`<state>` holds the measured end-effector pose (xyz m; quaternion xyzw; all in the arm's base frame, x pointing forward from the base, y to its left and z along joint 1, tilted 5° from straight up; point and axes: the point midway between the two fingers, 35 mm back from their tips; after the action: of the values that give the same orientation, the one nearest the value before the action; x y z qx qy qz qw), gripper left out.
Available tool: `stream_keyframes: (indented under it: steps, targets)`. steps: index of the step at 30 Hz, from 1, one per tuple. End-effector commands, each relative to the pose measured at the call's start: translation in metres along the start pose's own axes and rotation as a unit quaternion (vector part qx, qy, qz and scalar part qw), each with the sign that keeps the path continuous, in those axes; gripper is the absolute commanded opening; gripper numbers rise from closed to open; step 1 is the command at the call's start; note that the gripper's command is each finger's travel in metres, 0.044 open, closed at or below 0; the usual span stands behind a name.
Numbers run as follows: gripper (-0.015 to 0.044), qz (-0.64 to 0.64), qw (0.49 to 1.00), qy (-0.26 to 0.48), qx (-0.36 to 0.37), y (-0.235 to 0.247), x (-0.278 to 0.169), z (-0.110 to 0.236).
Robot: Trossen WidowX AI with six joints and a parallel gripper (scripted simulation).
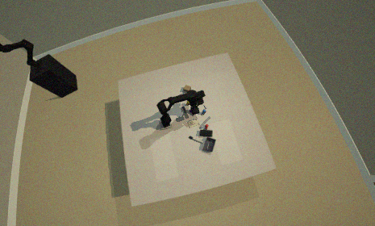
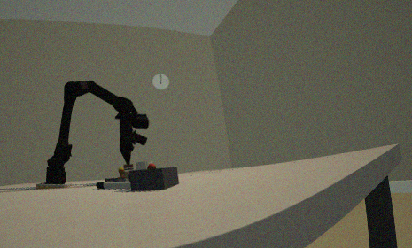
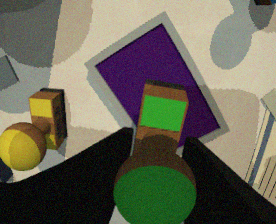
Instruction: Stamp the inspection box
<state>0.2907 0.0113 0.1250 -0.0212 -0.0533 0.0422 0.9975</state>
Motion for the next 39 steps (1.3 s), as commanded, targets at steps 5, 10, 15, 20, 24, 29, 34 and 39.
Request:
stream_keyframes:
  steps: [5,10,15,20,24,29,34,39]
  targets:
    - [0.0,-0.001,1.0,0.002,-0.002,-0.001,-0.001,-0.007]
    - [0.0,-0.001,1.0,0.002,-0.002,-0.001,-0.001,-0.01]
    - [0.0,-0.001,1.0,0.002,-0.002,0.0,-0.001,-0.013]
    - [0.0,-0.001,1.0,0.002,-0.002,0.0,-0.001,-0.016]
    - [0.0,-0.001,1.0,0.002,-0.002,0.0,-0.001,-0.019]
    - [0.0,0.0,1.0,0.002,-0.002,0.0,-0.001,-0.022]
    - [0.0,0.0,1.0,0.002,-0.002,0.0,-0.001,-0.026]
    - [0.0,0.0,1.0,0.002,-0.002,0.0,-0.002,-0.029]
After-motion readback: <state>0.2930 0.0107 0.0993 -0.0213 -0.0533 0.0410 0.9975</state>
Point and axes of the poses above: the point midway between the two fingers, 35 mm back from their tips, its own z axis back along the fingers, its own y axis across the jaws, x = y × z, and after that the axes turned 15 degrees about z, right-handed
